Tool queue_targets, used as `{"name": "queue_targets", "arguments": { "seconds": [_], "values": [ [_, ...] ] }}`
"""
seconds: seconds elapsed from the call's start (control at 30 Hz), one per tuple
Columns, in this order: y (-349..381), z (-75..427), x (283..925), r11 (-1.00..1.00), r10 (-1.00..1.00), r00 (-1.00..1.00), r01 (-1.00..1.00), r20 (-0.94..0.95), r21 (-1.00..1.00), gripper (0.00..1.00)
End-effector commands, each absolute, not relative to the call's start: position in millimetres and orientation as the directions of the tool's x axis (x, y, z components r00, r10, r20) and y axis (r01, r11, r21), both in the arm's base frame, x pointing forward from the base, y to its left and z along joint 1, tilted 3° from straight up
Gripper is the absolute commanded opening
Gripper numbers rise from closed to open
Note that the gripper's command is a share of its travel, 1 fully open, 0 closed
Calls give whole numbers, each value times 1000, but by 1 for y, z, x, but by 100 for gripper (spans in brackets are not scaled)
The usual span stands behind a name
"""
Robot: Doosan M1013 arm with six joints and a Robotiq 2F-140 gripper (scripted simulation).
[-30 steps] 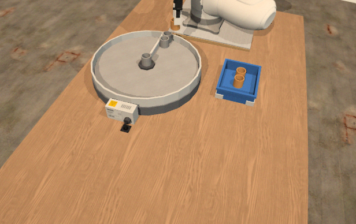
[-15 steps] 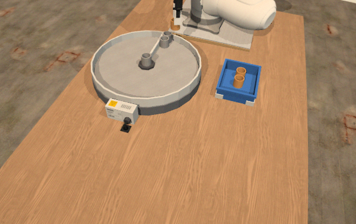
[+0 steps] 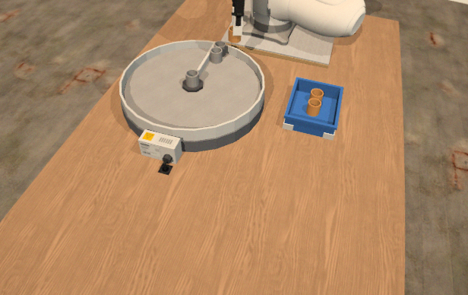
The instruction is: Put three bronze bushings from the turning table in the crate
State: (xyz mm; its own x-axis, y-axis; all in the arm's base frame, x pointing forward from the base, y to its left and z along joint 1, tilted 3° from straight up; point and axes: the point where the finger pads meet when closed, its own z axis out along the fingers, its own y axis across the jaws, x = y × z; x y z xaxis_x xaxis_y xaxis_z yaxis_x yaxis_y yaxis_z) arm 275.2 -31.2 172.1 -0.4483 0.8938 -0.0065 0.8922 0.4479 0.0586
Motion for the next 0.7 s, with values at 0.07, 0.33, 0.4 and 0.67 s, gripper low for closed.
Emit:
{"name": "queue_targets", "arguments": {
  "seconds": [0.07,0.33,0.4,0.67],
  "values": [
    [-7,173,285,420,907,-421,906,-6,58,0],
    [32,175,304,375,927,-376,925,-3,57,0],
    [47,176,311,357,934,-357,932,-2,57,0],
    [115,180,343,276,961,-276,960,3,56,0]
  ]
}}
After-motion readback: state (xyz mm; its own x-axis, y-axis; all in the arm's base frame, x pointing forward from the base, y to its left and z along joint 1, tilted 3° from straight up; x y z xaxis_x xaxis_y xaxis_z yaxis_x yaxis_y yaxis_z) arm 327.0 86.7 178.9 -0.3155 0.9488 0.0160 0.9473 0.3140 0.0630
